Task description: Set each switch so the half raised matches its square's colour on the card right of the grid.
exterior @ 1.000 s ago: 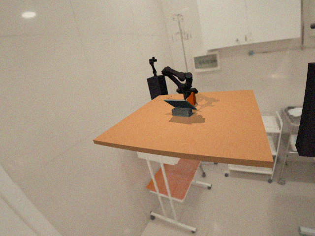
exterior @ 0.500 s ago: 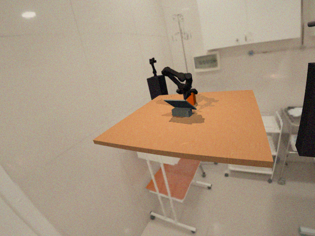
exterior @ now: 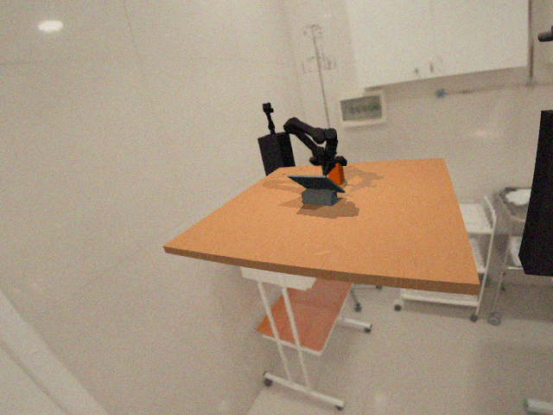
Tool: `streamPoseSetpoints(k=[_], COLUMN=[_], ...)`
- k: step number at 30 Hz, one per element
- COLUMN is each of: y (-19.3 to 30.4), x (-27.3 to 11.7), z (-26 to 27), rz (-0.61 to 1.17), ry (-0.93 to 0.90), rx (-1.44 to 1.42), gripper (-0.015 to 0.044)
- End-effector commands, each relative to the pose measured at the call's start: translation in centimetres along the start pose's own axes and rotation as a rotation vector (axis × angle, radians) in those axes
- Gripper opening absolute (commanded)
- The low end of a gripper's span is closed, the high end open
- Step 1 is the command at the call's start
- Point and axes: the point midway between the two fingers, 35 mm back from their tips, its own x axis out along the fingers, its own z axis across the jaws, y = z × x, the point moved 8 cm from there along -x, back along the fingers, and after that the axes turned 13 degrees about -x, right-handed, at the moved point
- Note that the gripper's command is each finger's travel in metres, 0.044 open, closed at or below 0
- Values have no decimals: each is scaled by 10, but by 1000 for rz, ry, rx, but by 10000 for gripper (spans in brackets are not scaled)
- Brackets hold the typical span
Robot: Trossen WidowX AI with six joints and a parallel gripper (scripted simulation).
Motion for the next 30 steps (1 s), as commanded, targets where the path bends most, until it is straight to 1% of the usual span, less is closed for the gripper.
streamPoseSetpoints(k=[1, 30], y=[0, 1], x=[1, 5], z=[0, 0], rz=[1, 1], ry=[-3, -3], rx=[-4, -4], gripper=[0, 0])
